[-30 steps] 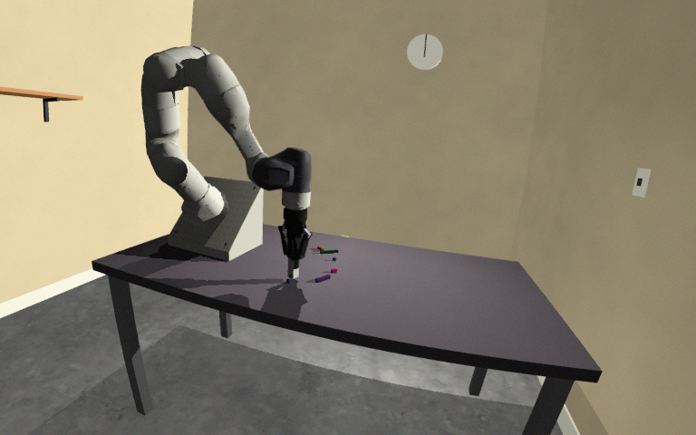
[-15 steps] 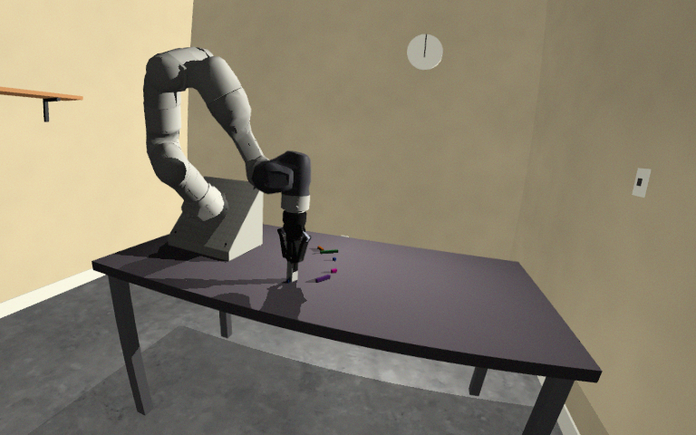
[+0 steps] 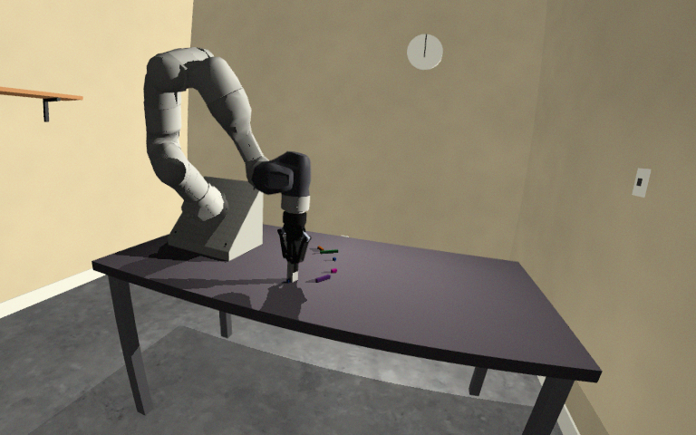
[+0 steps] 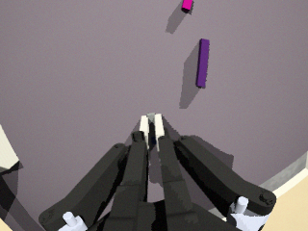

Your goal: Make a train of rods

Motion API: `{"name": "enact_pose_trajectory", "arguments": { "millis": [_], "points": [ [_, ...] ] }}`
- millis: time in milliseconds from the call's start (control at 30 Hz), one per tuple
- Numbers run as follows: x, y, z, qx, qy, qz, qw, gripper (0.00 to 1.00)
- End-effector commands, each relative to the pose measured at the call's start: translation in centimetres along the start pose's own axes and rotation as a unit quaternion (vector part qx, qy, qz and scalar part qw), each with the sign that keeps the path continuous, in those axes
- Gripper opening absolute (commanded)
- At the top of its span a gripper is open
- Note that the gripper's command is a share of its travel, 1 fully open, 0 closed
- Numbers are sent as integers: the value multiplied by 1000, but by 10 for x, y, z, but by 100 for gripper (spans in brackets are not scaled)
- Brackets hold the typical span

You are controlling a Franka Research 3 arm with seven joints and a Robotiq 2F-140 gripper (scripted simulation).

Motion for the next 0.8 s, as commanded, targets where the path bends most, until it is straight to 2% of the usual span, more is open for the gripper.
{"name": "enact_pose_trajectory", "arguments": {
  "millis": [0, 733, 767],
  "points": [
    [1, 0, -2, 1, 3, 2, 1000, 3],
    [1, 0, -2, 1, 3, 2, 1000, 3],
    [1, 0, -2, 1, 3, 2, 1000, 5]
  ]
}}
Point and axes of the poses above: the point where the finger pads meet when closed, its own y axis back along the fingers, its own x axis across the jaws, z = x × y, the point moved 2 cm from there along y, back along the fingers, and after that the axes turned 7 degrees about -y, right-handed, at the moved point
